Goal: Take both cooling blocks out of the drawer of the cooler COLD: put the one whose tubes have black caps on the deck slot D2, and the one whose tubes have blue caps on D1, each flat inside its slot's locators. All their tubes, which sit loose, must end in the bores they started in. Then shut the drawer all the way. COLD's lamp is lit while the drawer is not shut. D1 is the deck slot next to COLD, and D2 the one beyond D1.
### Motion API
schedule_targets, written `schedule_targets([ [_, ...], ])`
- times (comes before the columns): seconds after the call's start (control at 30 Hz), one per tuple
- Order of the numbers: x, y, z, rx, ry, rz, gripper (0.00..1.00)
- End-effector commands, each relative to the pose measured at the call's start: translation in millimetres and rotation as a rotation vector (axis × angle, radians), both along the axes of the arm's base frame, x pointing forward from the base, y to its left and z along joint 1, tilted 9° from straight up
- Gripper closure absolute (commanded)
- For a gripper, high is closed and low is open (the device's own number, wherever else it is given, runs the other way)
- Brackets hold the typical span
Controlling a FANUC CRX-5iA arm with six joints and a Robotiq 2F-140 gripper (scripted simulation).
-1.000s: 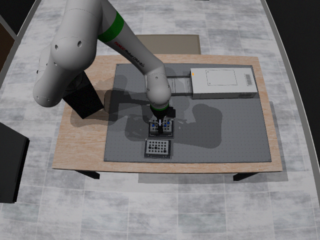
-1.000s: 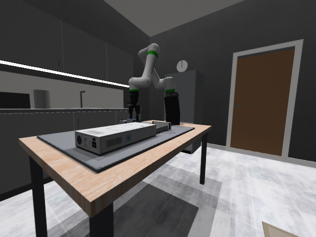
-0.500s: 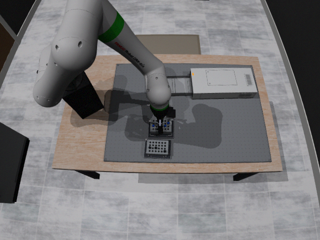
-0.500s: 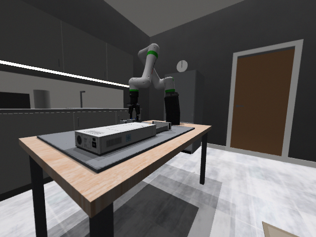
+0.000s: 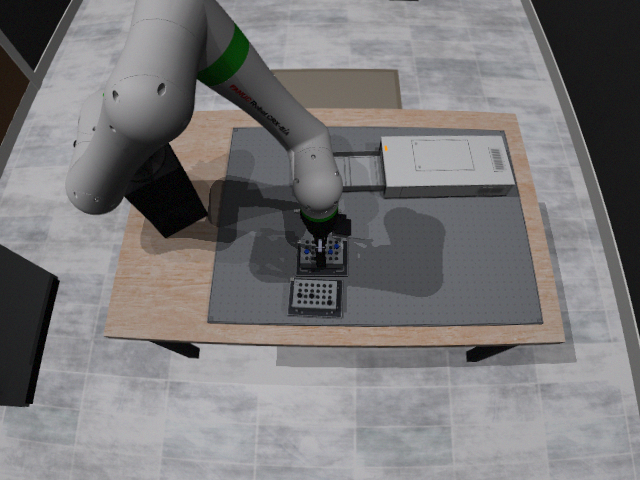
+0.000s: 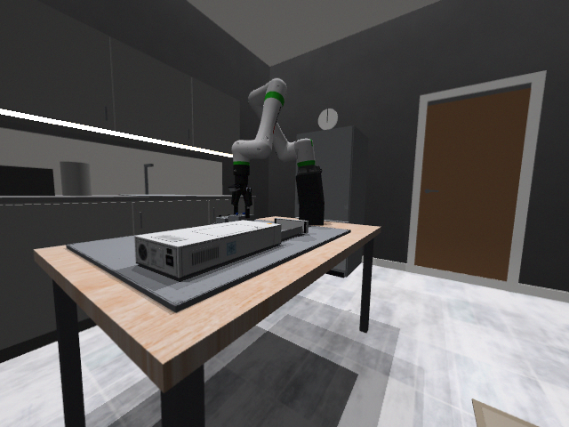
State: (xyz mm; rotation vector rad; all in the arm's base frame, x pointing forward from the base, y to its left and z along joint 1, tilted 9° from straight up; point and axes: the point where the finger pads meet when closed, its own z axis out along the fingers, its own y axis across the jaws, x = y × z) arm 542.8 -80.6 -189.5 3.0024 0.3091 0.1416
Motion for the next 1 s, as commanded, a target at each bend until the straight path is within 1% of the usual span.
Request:
schedule_targets([
  [0.0, 0.9, 0.1, 0.4, 0.000, -0.002, 0.000, 0.90],
  [0.97, 1.3, -0.4, -3.7, 0.000, -0.002, 0.000, 0.90],
])
